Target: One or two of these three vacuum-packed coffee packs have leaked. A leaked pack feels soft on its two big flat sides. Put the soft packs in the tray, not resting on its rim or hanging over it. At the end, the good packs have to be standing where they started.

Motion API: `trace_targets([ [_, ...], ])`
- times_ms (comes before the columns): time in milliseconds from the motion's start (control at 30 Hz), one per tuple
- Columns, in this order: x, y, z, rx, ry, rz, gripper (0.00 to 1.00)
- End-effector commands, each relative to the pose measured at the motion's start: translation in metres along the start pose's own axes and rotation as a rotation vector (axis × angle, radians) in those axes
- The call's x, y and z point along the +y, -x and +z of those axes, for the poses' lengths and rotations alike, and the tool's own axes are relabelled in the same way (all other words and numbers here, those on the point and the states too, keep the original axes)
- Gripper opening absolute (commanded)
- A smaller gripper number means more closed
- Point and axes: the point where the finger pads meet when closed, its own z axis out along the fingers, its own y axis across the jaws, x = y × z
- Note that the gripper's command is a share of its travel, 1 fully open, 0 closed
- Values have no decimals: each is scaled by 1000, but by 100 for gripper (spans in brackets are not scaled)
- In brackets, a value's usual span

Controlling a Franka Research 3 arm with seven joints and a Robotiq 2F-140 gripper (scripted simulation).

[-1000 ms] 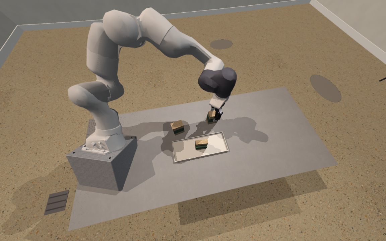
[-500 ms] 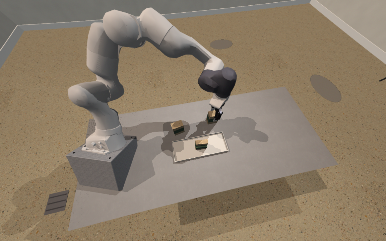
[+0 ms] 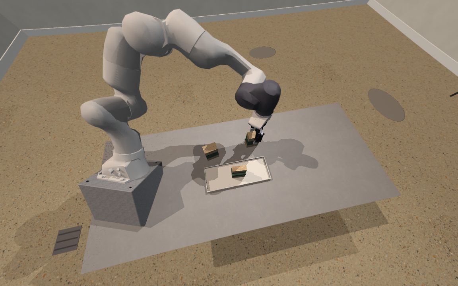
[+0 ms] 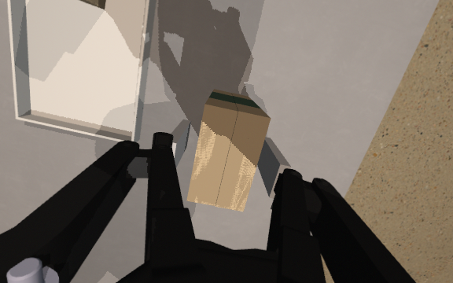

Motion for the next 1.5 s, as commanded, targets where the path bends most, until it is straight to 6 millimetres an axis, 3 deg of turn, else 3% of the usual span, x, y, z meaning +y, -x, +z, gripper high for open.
trace_targets([
  [0, 0, 0, 2, -1, 3, -2, 53],
  [33, 0, 0, 2, -1, 3, -2, 23],
  [1467, 0, 0, 2, -1, 3, -2, 23],
])
